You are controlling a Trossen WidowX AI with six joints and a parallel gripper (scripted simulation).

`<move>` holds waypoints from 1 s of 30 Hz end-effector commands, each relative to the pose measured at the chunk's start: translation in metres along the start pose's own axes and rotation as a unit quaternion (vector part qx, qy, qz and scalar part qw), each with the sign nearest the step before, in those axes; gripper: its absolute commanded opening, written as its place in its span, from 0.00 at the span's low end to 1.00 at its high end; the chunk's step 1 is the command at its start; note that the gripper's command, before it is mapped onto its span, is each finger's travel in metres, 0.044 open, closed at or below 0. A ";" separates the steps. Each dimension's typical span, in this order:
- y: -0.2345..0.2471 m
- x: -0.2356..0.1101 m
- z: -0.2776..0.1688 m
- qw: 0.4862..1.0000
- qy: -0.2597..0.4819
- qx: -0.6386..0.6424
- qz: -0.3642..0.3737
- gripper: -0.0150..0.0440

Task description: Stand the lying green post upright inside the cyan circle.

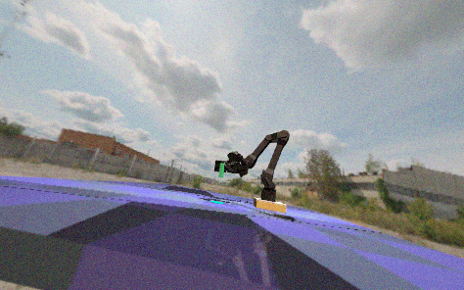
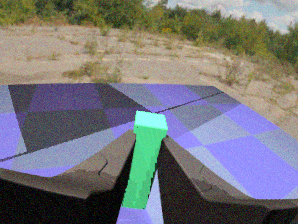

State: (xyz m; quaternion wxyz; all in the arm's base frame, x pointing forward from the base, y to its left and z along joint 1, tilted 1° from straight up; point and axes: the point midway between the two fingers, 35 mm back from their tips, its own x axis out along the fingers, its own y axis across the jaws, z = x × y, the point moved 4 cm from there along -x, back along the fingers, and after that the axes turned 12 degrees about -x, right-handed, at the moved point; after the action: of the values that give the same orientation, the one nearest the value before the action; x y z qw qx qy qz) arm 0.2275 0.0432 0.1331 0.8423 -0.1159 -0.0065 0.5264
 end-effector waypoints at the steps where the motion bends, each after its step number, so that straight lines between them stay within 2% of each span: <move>1: 0.004 -0.003 0.001 1.000 -0.010 -0.007 0.002 0.29; 18: 0.004 -0.003 0.001 1.000 -0.010 -0.007 0.002 0.29; 30: 0.002 0.001 -0.022 1.000 -0.010 -0.007 0.002 0.29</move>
State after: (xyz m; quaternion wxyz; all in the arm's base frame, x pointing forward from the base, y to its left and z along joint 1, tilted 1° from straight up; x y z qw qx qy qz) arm 0.2287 0.0404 0.1189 0.8409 -0.1218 -0.0201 0.5269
